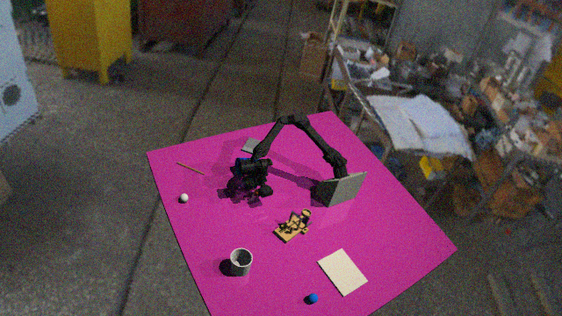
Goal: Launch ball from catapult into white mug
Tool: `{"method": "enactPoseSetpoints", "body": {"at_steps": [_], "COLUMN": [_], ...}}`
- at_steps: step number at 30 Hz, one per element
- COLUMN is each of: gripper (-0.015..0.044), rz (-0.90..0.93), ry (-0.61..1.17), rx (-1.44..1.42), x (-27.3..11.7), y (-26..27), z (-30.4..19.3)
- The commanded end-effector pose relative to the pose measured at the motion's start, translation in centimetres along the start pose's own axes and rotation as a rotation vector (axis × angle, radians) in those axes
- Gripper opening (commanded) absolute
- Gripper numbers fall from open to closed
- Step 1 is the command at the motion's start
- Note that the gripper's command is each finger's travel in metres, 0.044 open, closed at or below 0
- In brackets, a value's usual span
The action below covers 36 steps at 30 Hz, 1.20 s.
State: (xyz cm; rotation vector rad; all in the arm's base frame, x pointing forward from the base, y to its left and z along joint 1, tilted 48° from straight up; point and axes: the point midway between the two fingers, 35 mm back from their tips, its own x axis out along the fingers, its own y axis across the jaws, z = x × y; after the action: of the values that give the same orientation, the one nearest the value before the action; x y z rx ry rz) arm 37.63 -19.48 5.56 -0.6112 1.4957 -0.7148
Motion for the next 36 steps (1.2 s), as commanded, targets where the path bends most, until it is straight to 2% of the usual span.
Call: {"method": "enactPoseSetpoints", "body": {"at_steps": [1, 9, 13, 30, 36], "gripper": [0.0162, 0.0109, 0.0004, 0.0000, 0.0000], "rz": [0.003, 0.003, 0.007, 0.011, 0.010], "ry": [0.003, 0.003, 0.005, 0.005, 0.004], "rx": [-0.009, -0.009, -0.008, -0.010, -0.010], "x": [0.3, 0.3, -0.2, -11.8, -12.3], "y": [0.2, 0.2, 0.2, 0.0, 0.0], "z": [0.0, 0.0, 0.0, -0.5, -0.6]}}
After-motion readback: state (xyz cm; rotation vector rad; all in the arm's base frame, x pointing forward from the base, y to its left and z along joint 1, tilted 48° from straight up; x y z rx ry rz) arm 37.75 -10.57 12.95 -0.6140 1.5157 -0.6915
